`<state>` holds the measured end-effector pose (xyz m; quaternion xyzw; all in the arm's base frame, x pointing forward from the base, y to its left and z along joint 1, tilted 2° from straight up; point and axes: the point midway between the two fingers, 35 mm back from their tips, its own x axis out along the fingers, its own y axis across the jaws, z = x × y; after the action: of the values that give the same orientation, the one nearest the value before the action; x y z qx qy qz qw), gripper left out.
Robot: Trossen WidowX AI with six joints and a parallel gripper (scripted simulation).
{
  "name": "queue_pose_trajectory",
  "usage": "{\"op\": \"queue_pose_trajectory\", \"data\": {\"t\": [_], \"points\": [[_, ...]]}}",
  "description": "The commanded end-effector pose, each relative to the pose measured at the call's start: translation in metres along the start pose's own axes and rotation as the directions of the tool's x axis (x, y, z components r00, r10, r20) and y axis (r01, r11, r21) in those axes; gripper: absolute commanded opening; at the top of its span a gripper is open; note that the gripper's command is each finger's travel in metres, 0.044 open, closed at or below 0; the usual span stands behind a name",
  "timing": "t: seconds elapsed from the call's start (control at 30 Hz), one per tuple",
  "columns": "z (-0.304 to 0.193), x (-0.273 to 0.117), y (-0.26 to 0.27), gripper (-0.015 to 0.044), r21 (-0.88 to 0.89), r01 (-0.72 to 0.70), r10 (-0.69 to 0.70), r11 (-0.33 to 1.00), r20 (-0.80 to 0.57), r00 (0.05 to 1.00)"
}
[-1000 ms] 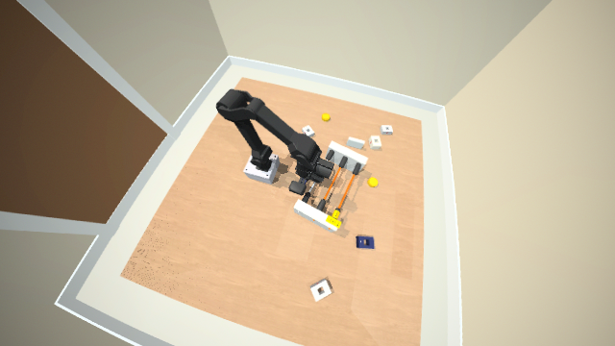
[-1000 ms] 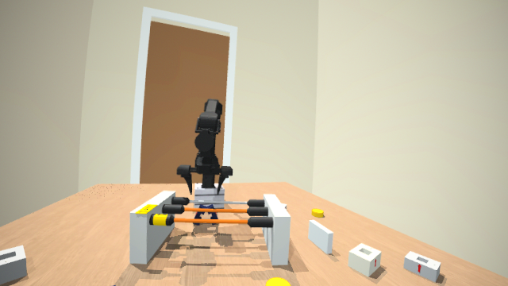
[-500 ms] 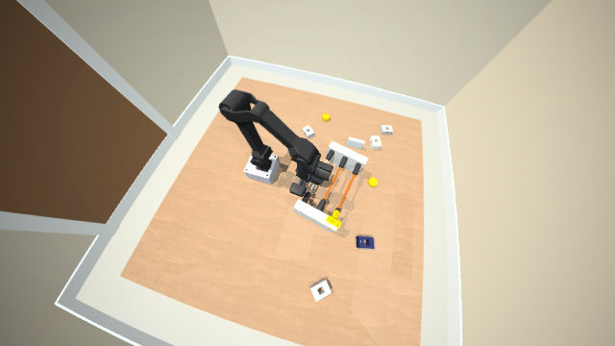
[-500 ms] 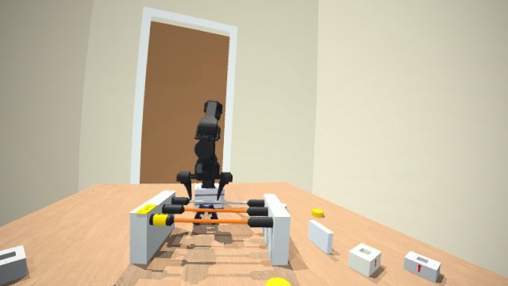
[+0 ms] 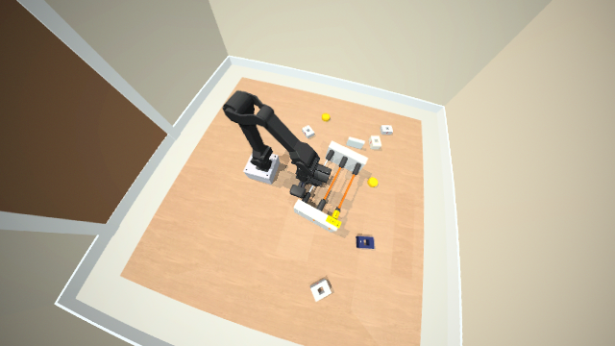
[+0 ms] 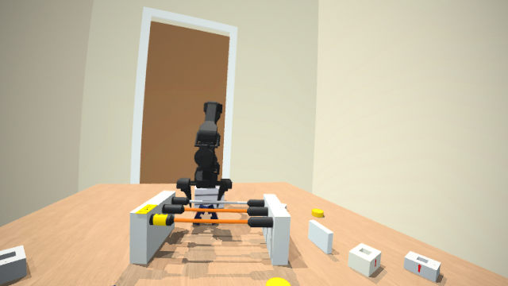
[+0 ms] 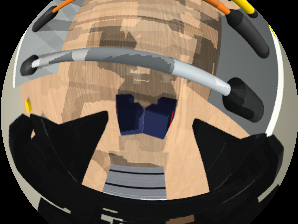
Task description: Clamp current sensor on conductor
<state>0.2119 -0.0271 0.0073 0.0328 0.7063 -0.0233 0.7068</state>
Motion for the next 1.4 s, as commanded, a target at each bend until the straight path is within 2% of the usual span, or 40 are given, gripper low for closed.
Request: {"op": "queue_pose_trajectory", "data": {"t": [0.0, 0.17, 0.3, 0.87, 1.13, 1.17, 1.37], "points": [[-0.004, 0.009, 0.001, 0.044, 0.0, -0.005, 0.005, 1.0, -0.016, 1.0], [-0.004, 0.009, 0.001, 0.044, 0.0, -0.005, 0.005, 1.0, -0.016, 1.0], [-0.001, 0.006, 0.0, 0.0335, 0.0, 0.0, 0.0, 1.0, -0.004, 1.0], [-0.001, 0.006, 0.0, 0.0222, 0.0, 0.0, 0.0, 1.0, -0.004, 1.0], [0.005, -0.022, 0.0, 0.0012, 0.0, -0.001, 0.001, 1.0, -0.006, 1.0], [0.006, -0.027, 0.0, 0.0, 0.0, -0.001, 0.001, 1.0, -0.006, 1.0], [0.008, -0.059, 0.0, 0.0, 0.0, -0.002, 0.002, 1.0, -0.009, 1.0]]}}
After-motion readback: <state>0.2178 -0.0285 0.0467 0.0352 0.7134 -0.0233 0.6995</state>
